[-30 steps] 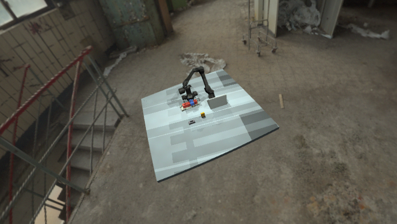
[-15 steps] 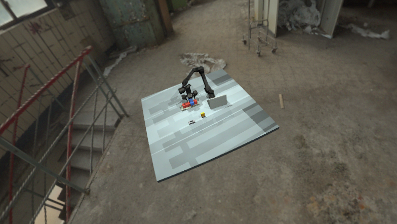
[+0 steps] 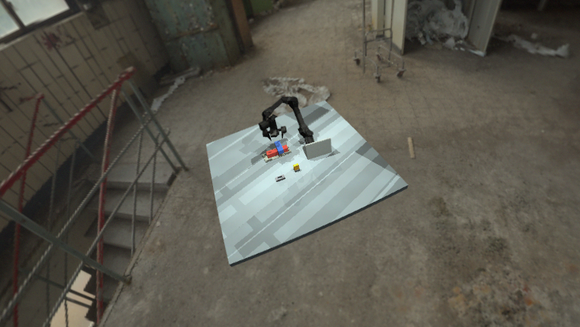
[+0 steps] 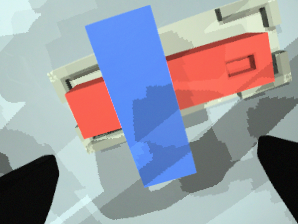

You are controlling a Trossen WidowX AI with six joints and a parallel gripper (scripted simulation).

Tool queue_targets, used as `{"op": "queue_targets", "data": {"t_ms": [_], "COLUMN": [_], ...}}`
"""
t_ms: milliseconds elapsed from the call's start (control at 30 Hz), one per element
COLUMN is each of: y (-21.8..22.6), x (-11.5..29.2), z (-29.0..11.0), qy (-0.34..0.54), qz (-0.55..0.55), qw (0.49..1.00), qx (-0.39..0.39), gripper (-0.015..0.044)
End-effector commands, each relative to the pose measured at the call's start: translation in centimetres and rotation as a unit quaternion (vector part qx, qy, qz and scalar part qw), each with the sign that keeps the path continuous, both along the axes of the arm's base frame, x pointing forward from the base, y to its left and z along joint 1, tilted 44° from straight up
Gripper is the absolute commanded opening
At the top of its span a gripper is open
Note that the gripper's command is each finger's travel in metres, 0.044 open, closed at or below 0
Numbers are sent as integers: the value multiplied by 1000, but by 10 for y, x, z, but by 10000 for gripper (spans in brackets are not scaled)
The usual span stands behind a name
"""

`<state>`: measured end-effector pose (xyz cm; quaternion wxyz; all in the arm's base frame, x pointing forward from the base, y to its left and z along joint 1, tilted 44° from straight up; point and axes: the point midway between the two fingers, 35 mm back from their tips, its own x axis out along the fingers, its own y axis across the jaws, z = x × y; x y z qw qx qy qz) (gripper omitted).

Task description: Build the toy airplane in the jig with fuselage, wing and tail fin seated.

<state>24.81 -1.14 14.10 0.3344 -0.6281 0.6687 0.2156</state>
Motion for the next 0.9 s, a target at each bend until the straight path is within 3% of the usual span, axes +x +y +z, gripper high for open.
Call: {"op": "queue_targets", "data": {"t_ms": [0,133,367,867], "y": [1,0,-1,10], "x": [1,1,1,3], "z": [0,0,-1,-9], "qy": [-104,-235,-420,-422], "qz": [-109,-244,-436,-441], "qw": [989,941,796,792], "qx": [4,7,9,15], "gripper": [440,440,440,440]}}
